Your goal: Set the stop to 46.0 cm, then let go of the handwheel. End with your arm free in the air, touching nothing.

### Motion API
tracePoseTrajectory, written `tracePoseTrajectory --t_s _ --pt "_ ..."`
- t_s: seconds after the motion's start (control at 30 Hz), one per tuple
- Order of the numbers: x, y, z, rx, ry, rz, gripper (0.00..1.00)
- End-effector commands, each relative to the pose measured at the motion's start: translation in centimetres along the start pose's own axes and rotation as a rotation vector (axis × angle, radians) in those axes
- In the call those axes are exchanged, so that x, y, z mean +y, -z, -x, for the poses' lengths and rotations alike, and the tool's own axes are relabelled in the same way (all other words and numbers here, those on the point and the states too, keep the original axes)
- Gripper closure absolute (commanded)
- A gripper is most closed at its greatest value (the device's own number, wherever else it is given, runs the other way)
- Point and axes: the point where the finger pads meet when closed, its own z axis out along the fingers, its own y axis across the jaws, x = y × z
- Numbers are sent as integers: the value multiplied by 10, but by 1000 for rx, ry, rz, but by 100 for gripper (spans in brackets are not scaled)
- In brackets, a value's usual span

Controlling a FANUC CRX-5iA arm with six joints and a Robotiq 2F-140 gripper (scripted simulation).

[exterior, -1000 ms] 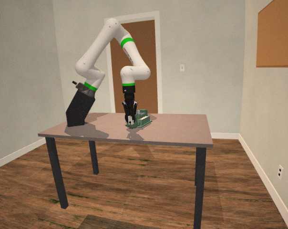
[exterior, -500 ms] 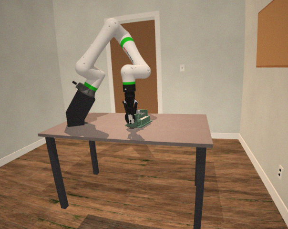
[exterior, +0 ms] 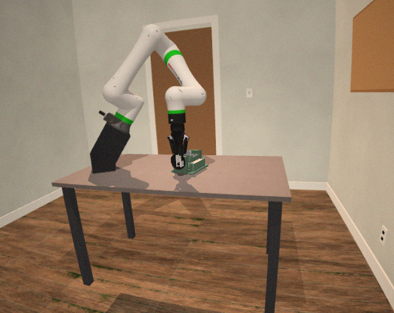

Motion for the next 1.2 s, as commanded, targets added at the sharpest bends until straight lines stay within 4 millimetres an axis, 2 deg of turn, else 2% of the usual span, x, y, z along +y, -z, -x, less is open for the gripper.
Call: tracePoseTrajectory --t_s 0.0,1.17 --pt "0 2 0 0 0 0 96" --pt "11 24 0 0 0 0 96"
